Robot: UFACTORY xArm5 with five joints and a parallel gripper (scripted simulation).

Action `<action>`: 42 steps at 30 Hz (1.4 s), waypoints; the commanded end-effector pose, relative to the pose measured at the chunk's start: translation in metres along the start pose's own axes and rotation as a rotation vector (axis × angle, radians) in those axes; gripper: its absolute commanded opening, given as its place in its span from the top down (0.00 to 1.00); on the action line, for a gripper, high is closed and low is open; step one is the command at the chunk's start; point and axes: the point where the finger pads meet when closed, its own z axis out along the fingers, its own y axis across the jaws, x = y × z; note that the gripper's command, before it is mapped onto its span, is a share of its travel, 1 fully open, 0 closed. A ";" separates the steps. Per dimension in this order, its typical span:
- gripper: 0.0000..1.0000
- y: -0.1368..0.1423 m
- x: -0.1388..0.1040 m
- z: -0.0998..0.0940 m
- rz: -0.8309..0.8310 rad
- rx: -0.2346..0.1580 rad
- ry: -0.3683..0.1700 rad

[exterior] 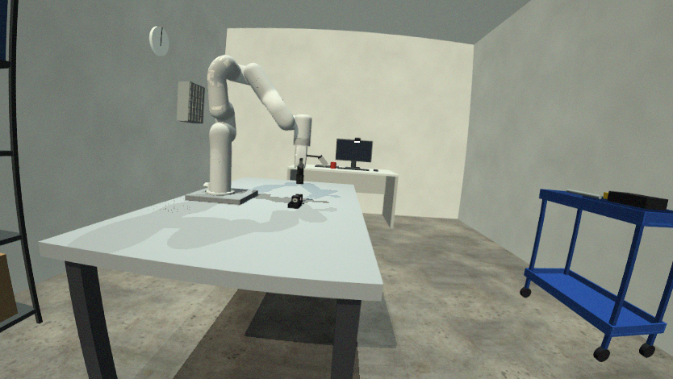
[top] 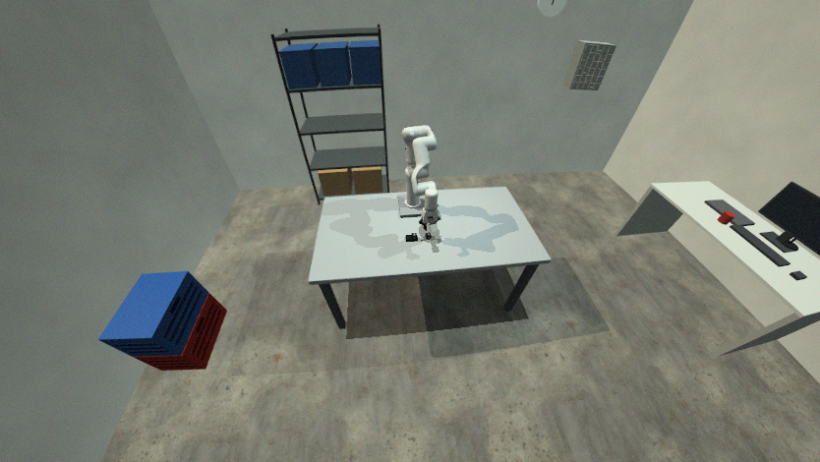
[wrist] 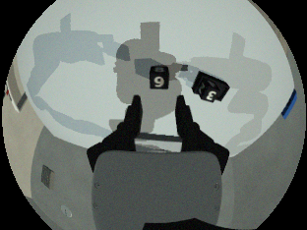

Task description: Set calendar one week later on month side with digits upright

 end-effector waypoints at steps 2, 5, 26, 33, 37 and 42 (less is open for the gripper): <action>0.51 0.000 0.001 -0.003 0.000 0.000 0.015; 0.51 0.000 0.000 -0.004 0.000 0.000 0.088; 0.51 0.003 -0.005 -0.001 0.006 -0.001 0.316; 0.51 0.003 -0.006 -0.001 0.007 -0.001 0.380; 0.51 0.003 -0.007 0.000 0.007 -0.002 0.456; 0.51 0.003 -0.008 -0.001 0.007 -0.002 0.488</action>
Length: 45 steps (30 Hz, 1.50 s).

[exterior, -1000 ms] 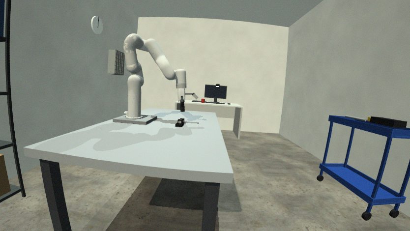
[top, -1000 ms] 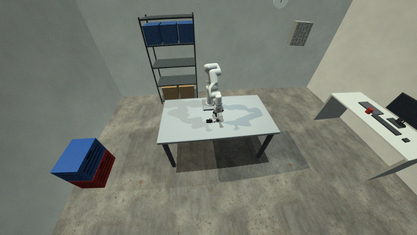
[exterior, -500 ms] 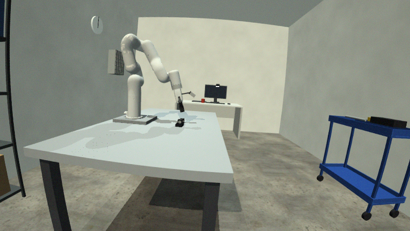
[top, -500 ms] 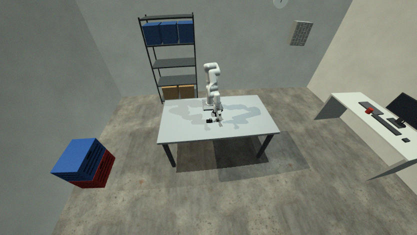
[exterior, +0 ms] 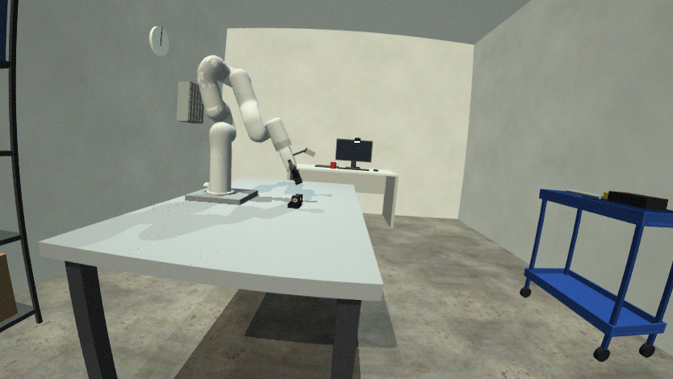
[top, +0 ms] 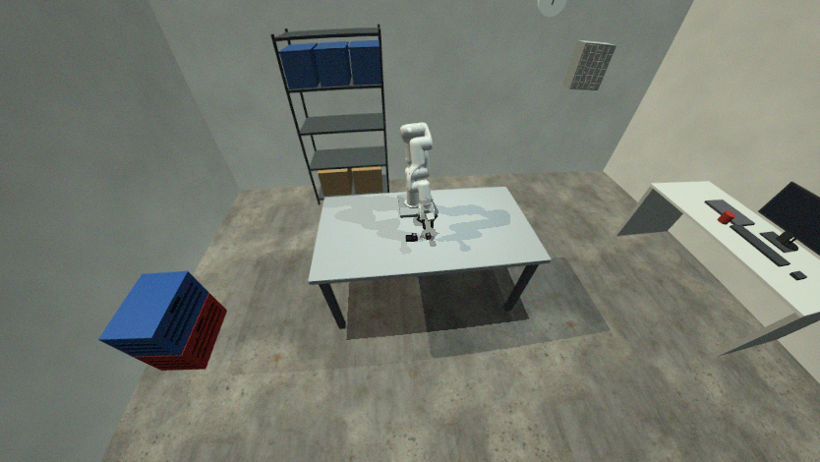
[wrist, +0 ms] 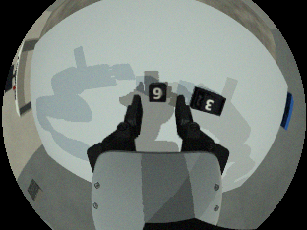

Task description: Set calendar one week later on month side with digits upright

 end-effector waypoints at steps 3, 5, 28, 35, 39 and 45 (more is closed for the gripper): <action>0.51 0.000 0.002 0.000 0.000 0.000 0.032; 0.51 0.000 0.002 0.001 -0.002 0.000 0.052; 0.51 0.000 -0.002 -0.001 -0.010 -0.001 0.261; 0.51 0.000 -0.002 0.000 -0.010 -0.001 0.272; 0.51 0.000 -0.002 0.001 -0.010 -0.001 0.314; 0.51 -0.001 -0.004 0.000 -0.010 0.000 0.376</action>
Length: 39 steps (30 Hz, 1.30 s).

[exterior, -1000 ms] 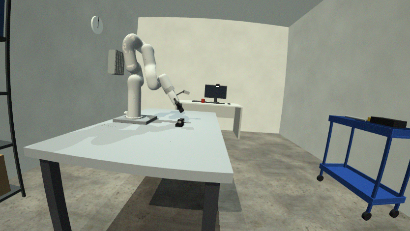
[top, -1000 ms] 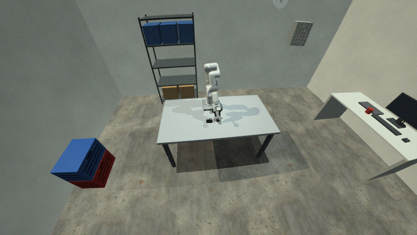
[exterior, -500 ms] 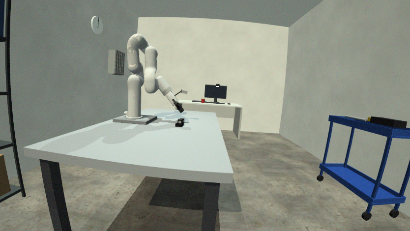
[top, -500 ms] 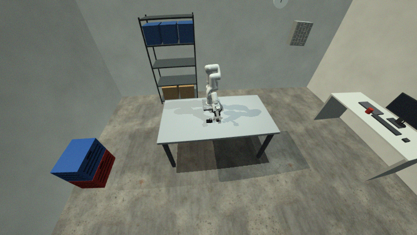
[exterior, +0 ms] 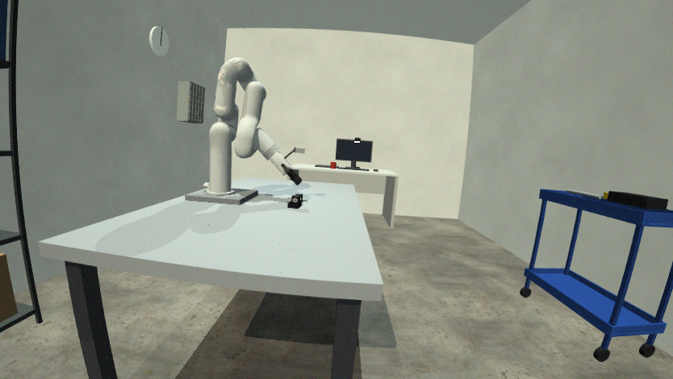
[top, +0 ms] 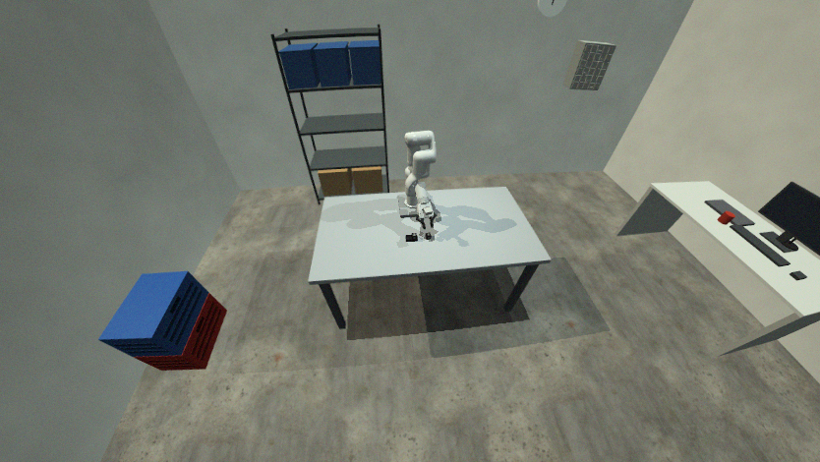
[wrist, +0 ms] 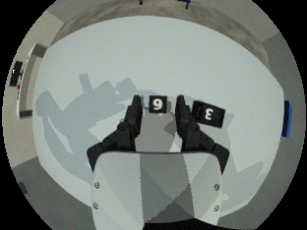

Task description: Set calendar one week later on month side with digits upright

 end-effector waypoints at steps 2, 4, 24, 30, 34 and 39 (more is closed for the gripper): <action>0.51 0.000 0.000 0.000 0.000 0.000 0.048; 0.51 0.000 0.000 0.000 0.000 0.000 0.049; 0.51 0.000 -0.002 0.000 0.000 0.000 0.168; 0.51 0.000 -0.002 0.000 0.000 0.000 0.168; 0.51 0.000 -0.002 0.000 0.000 0.000 0.168; 0.51 0.000 -0.002 0.000 0.000 0.000 0.168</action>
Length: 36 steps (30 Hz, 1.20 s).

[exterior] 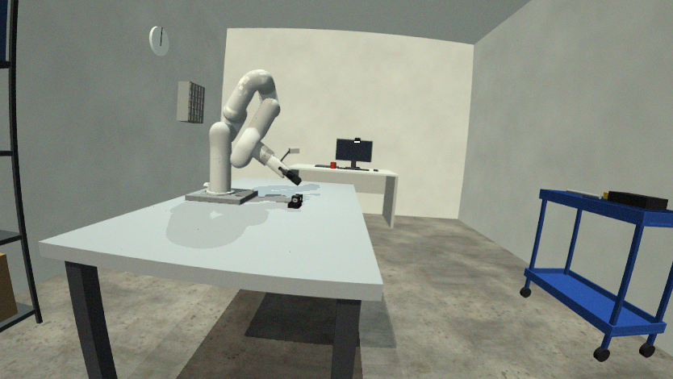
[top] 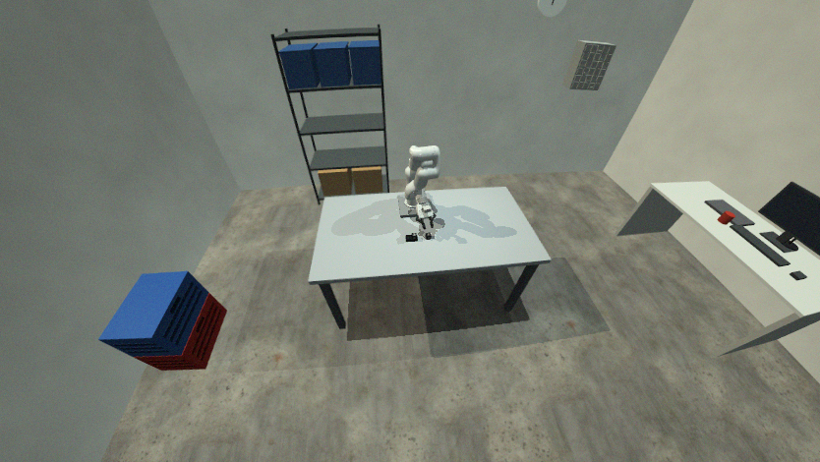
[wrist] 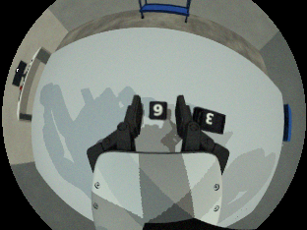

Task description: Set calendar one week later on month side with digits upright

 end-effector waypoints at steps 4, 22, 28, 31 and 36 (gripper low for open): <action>0.51 0.000 0.000 0.000 0.000 0.000 0.001; 0.51 0.000 -0.011 0.009 0.000 -0.001 0.001; 0.51 0.000 -0.020 0.014 0.000 0.000 0.001; 0.51 0.000 -0.024 0.018 0.000 0.000 0.001; 0.51 0.000 -0.029 0.021 0.000 0.000 0.001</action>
